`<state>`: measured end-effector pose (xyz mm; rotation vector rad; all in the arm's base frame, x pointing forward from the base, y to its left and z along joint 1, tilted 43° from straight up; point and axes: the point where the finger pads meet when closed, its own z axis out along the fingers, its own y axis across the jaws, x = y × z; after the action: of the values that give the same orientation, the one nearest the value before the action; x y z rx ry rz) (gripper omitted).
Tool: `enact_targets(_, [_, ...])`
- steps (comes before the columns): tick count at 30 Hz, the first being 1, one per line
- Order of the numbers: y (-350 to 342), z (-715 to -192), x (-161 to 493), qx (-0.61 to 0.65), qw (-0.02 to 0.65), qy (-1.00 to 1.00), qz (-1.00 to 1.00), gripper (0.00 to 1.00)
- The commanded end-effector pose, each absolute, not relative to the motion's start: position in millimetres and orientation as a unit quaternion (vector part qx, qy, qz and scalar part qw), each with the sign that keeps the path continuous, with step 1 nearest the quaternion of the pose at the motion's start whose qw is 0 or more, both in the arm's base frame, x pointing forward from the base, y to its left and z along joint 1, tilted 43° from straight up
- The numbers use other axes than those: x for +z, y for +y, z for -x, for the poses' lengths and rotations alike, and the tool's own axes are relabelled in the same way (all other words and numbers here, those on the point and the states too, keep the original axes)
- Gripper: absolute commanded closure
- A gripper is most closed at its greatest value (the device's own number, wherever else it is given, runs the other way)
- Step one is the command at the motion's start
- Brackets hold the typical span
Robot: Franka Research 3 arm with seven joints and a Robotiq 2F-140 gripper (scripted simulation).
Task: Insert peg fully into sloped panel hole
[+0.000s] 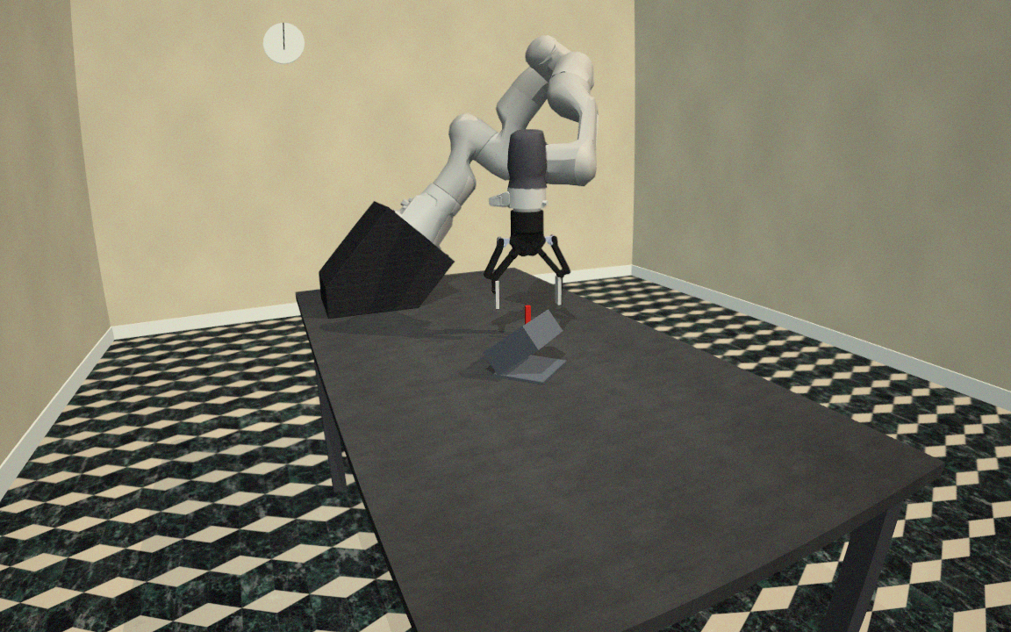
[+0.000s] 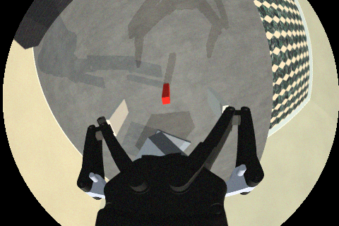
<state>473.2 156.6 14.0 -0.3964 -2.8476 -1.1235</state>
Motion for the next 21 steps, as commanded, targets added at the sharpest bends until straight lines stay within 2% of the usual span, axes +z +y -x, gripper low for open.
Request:
enact_targets(1, [160.3,-476.0,9.6,-0.362,0.022,-0.924,0.124,0.0])
enact_targets(13, [167.9,-476.8,1.2,-0.362,0.022,-0.924,0.124,0.0])
enact_targets(21, [167.2,-474.2,2.0,-0.364,0.027,-0.922,0.129,0.14])
